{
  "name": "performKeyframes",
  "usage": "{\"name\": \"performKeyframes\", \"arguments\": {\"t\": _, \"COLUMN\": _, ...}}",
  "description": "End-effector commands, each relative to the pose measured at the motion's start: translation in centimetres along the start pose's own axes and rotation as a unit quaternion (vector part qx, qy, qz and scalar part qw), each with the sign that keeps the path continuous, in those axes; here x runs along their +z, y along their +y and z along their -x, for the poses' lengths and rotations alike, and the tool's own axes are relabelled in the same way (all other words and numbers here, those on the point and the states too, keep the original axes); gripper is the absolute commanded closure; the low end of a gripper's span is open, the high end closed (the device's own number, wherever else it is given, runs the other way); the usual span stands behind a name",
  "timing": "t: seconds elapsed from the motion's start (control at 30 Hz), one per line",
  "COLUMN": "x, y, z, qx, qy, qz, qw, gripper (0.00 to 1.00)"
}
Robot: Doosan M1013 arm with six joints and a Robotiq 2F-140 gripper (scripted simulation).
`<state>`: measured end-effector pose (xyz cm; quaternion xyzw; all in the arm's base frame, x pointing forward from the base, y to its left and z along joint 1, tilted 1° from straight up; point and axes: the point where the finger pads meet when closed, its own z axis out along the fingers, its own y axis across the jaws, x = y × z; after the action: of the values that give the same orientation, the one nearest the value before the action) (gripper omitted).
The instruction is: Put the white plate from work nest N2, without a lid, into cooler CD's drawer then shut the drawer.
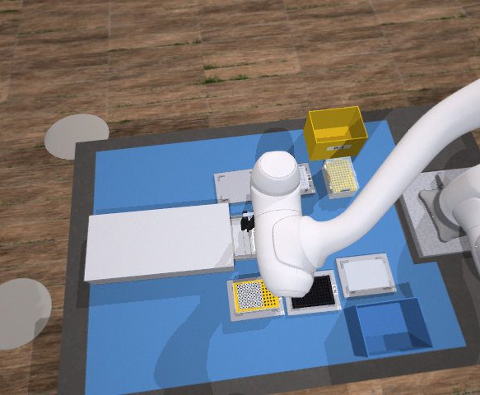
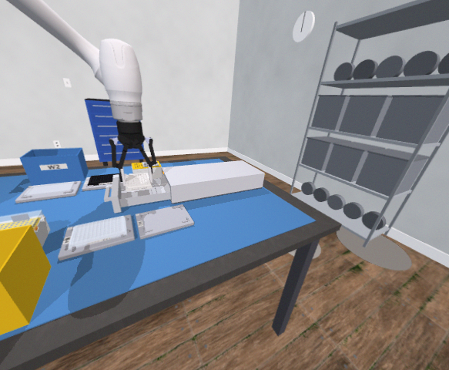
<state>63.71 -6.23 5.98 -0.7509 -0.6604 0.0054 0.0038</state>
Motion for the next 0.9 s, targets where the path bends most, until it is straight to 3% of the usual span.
{"name": "performKeyframes", "arguments": {"t": 0.0, "x": 0.1, "y": 0.0, "z": 0.0, "qx": 0.0, "qy": 0.0, "qz": 0.0, "qw": 1.0, "gripper": 1.0}}
{"name": "performKeyframes", "arguments": {"t": 0.87, "x": 3.3, "y": 0.0, "z": 0.0, "qx": 0.0, "qy": 0.0, "qz": 0.0, "qw": 1.0, "gripper": 1.0}}
